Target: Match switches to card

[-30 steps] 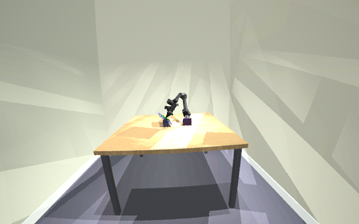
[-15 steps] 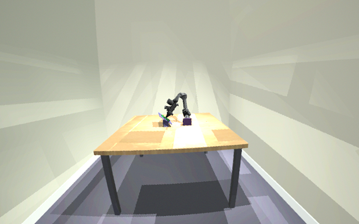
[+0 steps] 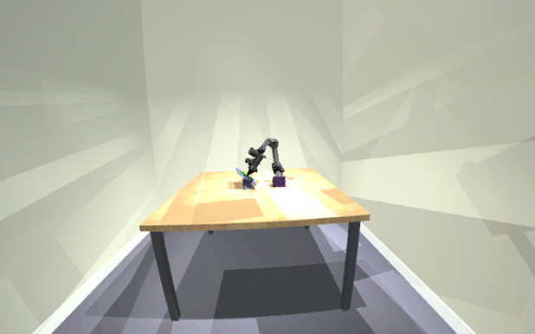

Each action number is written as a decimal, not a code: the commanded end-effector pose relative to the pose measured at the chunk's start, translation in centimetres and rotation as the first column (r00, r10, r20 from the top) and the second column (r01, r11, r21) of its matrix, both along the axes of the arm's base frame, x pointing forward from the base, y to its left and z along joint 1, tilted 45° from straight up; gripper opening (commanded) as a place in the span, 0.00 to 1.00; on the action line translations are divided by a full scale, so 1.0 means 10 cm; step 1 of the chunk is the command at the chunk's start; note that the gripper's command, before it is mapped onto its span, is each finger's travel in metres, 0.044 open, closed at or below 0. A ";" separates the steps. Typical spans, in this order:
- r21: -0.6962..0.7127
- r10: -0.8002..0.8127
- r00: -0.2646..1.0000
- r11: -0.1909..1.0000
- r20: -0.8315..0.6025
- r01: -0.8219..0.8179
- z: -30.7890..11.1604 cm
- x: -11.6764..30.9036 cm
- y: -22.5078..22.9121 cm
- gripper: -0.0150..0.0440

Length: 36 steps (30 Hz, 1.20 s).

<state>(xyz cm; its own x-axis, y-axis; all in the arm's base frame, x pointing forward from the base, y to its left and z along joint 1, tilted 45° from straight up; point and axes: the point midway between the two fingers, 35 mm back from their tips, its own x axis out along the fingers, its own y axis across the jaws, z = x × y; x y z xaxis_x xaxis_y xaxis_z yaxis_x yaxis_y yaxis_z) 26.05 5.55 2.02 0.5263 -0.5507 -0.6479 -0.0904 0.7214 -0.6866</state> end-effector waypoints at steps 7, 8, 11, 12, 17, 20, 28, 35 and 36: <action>0.000 0.001 1.000 1.000 -0.006 -0.001 -0.02 0.01 -0.01 0.25; 0.000 0.001 1.000 1.000 -0.006 -0.001 -0.02 0.01 -0.01 0.25; 0.000 0.001 1.000 1.000 -0.006 -0.001 -0.02 0.01 -0.01 0.25; 0.000 0.001 1.000 1.000 -0.006 -0.001 -0.02 0.01 -0.01 0.25; 0.000 0.001 1.000 1.000 -0.006 -0.001 -0.03 0.01 -0.02 0.25; 0.000 0.001 1.000 1.000 -0.006 -0.001 -0.03 0.01 -0.02 0.25; 0.003 0.002 1.000 1.000 0.000 -0.002 0.02 -0.02 0.04 0.25; 0.003 0.019 1.000 1.000 0.010 -0.019 0.38 -0.35 0.33 0.25; 0.003 0.019 1.000 1.000 0.010 -0.019 0.38 -0.35 0.33 0.25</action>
<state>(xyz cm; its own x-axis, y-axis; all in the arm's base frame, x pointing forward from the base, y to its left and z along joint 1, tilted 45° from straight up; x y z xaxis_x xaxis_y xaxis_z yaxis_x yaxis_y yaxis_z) 23.30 8.24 4.59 0.5317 -0.5413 -0.6513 -0.1081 0.7194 -0.6862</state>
